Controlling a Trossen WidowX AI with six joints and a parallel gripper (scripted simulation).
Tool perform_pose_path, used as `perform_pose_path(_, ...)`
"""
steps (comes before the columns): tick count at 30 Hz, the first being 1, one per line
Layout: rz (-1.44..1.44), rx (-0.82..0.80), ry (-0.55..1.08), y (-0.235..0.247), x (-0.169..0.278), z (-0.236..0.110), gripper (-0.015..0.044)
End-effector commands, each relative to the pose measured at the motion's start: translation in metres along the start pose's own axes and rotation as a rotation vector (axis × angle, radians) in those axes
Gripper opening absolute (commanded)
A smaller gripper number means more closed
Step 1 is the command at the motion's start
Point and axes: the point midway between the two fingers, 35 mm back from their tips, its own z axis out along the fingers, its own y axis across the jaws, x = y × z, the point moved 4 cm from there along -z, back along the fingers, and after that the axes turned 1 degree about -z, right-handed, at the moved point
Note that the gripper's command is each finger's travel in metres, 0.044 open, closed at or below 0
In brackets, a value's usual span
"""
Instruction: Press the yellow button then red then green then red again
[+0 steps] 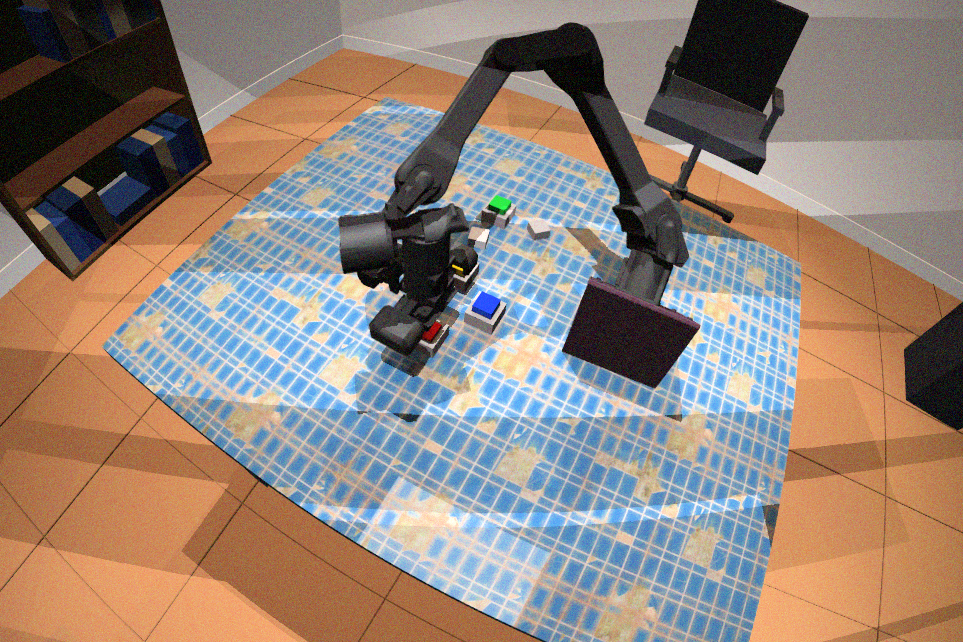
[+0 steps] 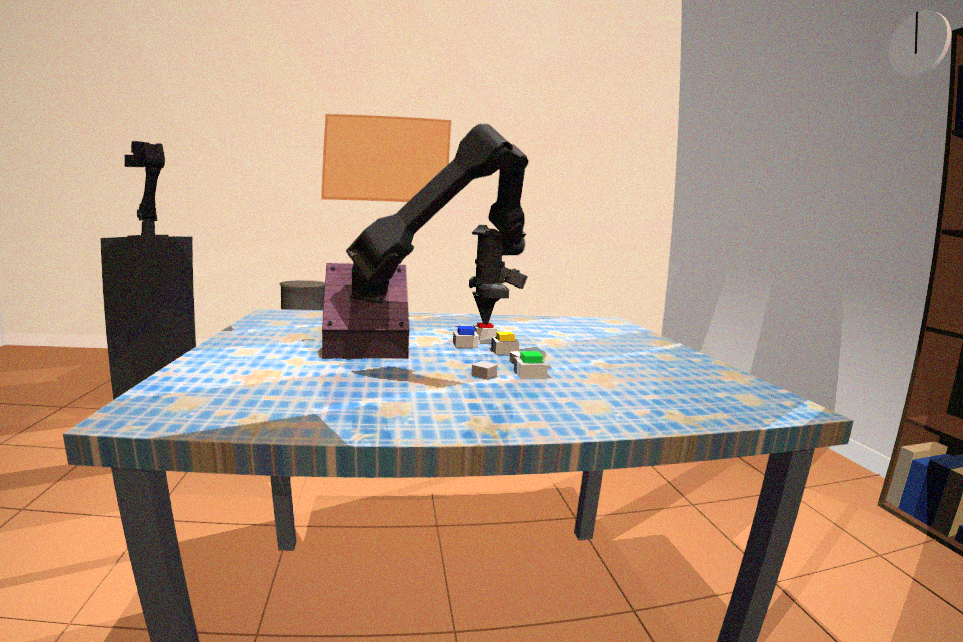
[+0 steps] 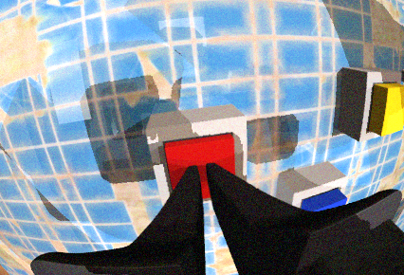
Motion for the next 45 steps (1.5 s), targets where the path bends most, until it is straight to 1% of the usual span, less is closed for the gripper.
perform_pose_path(1,-0.007,0.003,-0.001,0.000,0.000,0.001,0.0020)
perform_pose_path(5,-0.007,0.003,-0.001,0.000,0.000,0.001,0.0020)
perform_pose_path(6,-0.001,0.000,0.000,0.000,0.000,-0.003,0.0020)
perform_pose_path(9,-0.007,0.001,-0.001,0.000,0.000,-0.031,0.0020)
perform_pose_path(14,-0.007,0.001,-0.001,0.001,0.000,-0.037,0.0020)
perform_pose_path(15,-0.008,-0.001,-0.001,0.001,-0.001,-0.047,0.0020)
perform_pose_path(17,-0.008,-0.002,0.000,0.001,-0.001,-0.082,0.0020)
perform_pose_path(18,-0.008,-0.002,0.000,0.001,0.000,-0.092,0.0020)
perform_pose_path(23,-0.009,-0.004,0.000,-0.002,-0.002,-0.096,0.0020)
perform_pose_path(25,-0.013,-0.018,0.002,-0.024,-0.014,-0.099,0.0020)
perform_pose_path(29,-0.019,-0.044,-0.002,-0.098,-0.043,-0.103,0.0020)
perform_pose_path(32,-0.019,-0.045,-0.006,-0.154,-0.052,-0.102,0.0020)
perform_pose_path(35,-0.016,-0.032,-0.009,-0.215,-0.050,-0.100,0.0020)
perform_pose_path(39,-0.010,0.007,-0.003,-0.288,-0.031,-0.098,0.0020)
perform_pose_path(41,-0.009,0.016,0.000,-0.301,-0.026,-0.098,0.0020)
perform_pose_path(45,-0.009,0.017,0.000,-0.302,-0.025,-0.098,0.0020)
